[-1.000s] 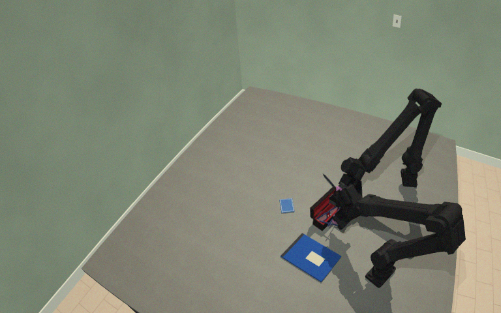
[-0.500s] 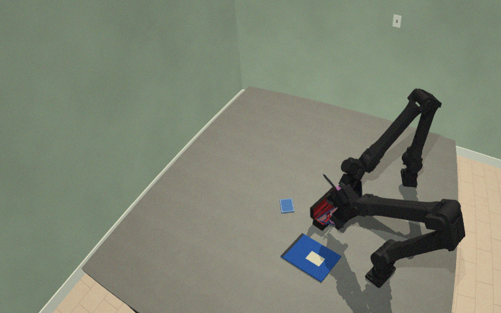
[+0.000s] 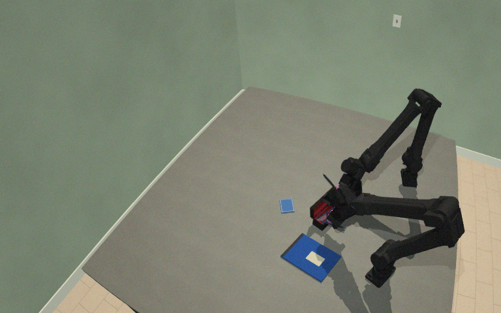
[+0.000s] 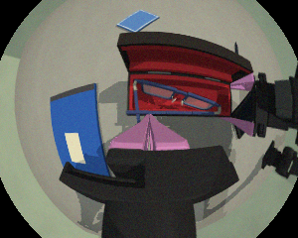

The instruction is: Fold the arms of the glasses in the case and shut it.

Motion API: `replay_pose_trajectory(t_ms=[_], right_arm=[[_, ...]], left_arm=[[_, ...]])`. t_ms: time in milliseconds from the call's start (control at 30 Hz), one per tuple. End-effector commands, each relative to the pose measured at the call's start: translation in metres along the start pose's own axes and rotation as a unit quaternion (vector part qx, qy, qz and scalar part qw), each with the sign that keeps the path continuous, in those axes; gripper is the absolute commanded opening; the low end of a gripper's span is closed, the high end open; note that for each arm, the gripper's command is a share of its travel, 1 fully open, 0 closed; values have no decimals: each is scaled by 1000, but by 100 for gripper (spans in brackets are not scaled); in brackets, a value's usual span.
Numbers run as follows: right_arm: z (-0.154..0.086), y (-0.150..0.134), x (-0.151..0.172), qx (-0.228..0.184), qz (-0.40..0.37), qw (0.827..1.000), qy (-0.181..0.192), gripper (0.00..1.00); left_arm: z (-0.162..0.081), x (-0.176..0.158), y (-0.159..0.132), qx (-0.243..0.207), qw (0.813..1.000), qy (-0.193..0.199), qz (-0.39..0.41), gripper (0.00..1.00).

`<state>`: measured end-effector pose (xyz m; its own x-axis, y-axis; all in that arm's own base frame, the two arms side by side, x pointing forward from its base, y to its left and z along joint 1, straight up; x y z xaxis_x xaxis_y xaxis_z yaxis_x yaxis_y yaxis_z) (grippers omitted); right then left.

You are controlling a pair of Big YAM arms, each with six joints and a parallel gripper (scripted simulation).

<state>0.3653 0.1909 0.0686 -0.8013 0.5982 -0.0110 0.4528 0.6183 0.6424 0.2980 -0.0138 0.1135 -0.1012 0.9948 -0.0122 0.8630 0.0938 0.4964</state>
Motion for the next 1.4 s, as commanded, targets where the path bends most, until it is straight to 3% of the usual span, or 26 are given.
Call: replay_pose_trajectory(t_ms=[0,1133,1367], right_arm=[[-5,9,-1,-11,-8,1000,-2,57],[-5,9,-1,-11,-8,1000,-2,57],[-5,12,-3,-15,-9,1000,-4,57]], left_arm=[[-3,1,34,-34,999,-1,1,0],[5,19,56,-34,999,2,3,0],[-31,13,54,-33,999,-2,2,0]])
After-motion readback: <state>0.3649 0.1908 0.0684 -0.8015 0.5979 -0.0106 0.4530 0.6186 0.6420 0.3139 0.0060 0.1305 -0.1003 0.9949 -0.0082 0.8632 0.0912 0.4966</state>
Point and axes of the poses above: on each arm, the point where the finger pads meet when closed, its own z axis out along the fingers, its own x axis across the jaws, y = z × x, the point moved 7 cm from there along -z, back along the fingers, and after that the axes turned 1 degree about -z, right-handed, at the moved point
